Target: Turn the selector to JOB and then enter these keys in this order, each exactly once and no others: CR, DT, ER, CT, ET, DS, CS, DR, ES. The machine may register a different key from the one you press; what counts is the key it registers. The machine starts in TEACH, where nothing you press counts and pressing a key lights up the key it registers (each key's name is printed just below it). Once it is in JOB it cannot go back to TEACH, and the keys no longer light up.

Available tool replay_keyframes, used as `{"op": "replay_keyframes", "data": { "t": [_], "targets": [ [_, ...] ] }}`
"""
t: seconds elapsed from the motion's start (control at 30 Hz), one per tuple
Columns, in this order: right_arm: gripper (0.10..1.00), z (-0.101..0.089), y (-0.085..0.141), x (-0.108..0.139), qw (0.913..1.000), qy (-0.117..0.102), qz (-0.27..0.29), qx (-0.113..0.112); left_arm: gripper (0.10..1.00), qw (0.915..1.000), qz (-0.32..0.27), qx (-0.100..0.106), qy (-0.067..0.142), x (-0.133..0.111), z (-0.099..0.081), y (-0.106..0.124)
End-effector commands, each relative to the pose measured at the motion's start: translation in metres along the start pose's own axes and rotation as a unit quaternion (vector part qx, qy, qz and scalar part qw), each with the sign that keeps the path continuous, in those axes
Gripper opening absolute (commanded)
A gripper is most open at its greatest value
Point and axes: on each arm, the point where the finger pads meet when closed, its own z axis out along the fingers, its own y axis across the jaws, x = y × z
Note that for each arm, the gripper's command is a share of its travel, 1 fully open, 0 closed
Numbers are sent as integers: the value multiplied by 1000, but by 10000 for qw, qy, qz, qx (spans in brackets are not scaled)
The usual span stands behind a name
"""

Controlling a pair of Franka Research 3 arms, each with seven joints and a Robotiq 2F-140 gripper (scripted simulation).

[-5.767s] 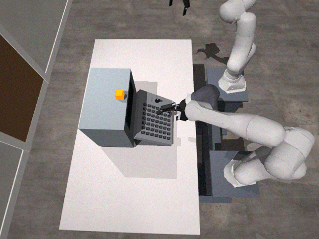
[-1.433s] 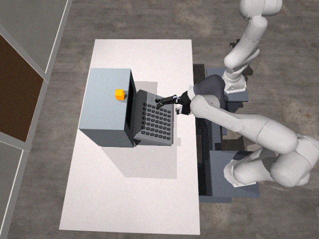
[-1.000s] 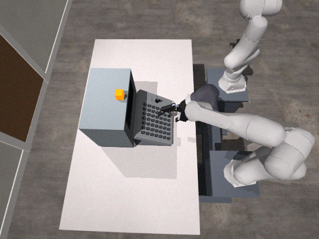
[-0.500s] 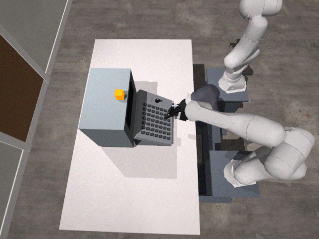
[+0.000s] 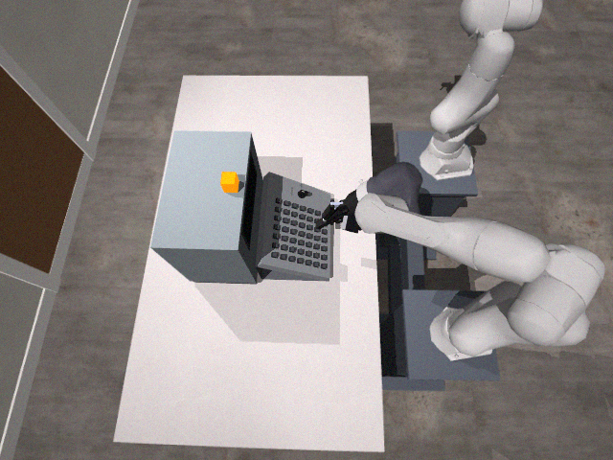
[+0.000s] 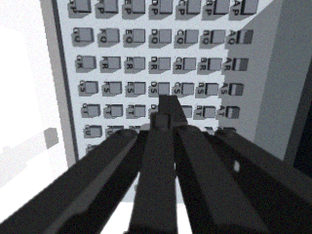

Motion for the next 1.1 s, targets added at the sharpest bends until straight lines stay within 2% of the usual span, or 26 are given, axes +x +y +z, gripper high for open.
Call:
{"op": "replay_keyframes", "data": {
  "t": [0.0,0.1,0.17,0.37,0.43,0.8,1.07],
  "targets": [
    [1000,0,2,0,10000,-6,-21,-14,99,10000,-15,-13,-13,-1,0,0],
    [1000,0,2,0,10000,-6,-21,-14,99,10000,-15,-13,-13,-1,2,0],
    [1000,0,2,0,10000,-6,-21,-14,99,10000,-15,-13,-13,-1,9,1],
    [1000,0,2,0,10000,-6,-21,-14,99,10000,-15,-13,-13,-1,56,1],
    [1000,0,2,0,10000,-6,-21,-14,99,10000,-15,-13,-13,-1,66,1],
    [1000,0,2,0,10000,-6,-21,-14,99,10000,-15,-13,-13,-1,72,1],
    [1000,0,2,0,10000,-6,-21,-14,99,10000,-15,-13,-13,-1,85,1]
  ]
}}
